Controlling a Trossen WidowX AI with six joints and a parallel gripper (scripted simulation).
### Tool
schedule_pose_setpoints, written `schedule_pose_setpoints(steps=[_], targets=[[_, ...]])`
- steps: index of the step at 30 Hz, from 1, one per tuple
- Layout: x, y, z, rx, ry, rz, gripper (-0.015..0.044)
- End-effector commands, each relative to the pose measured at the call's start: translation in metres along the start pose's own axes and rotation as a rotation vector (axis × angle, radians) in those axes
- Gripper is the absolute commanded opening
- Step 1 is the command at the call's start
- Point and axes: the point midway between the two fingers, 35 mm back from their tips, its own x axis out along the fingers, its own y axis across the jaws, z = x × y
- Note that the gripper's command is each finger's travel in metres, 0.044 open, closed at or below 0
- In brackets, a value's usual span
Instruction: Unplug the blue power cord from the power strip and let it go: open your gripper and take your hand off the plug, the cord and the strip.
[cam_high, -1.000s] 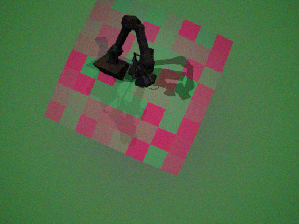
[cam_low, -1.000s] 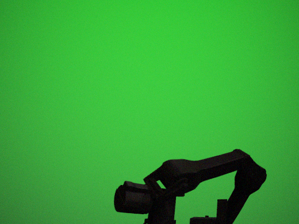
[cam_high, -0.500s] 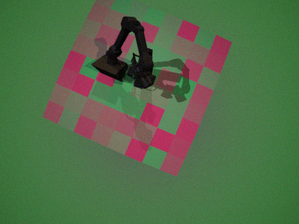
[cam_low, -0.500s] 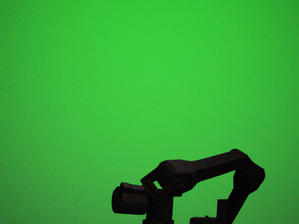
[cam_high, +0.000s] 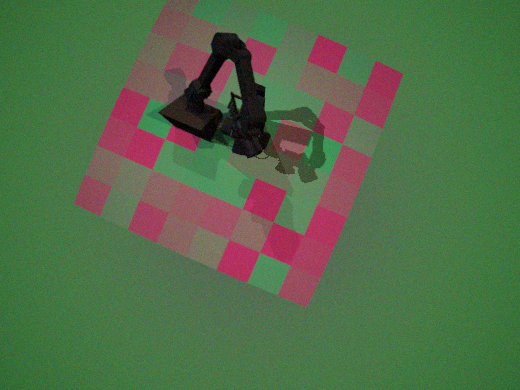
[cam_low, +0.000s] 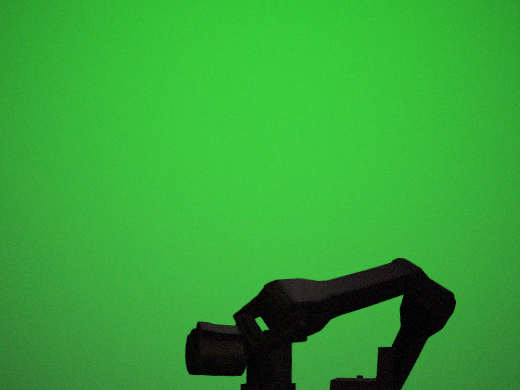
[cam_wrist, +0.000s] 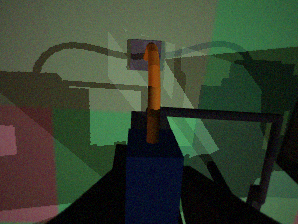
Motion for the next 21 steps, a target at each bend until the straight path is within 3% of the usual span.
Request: schedule_pose_setpoints(steps=[1, 7, 13, 21], targets=[[-0.0109, 0.0016, 0.0357, 0.000, -0.085, 0.010, 0.0000], [-0.0135, 0.0010, 0.0453, 0.000, -0.085, 0.010, 0.0000], [-0.0100, 0.0007, 0.0375, -0.001, -0.082, 0.008, 0.0157], [-0.0100, 0.0007, 0.0375, -0.001, -0.082, 0.008, 0.0160]])
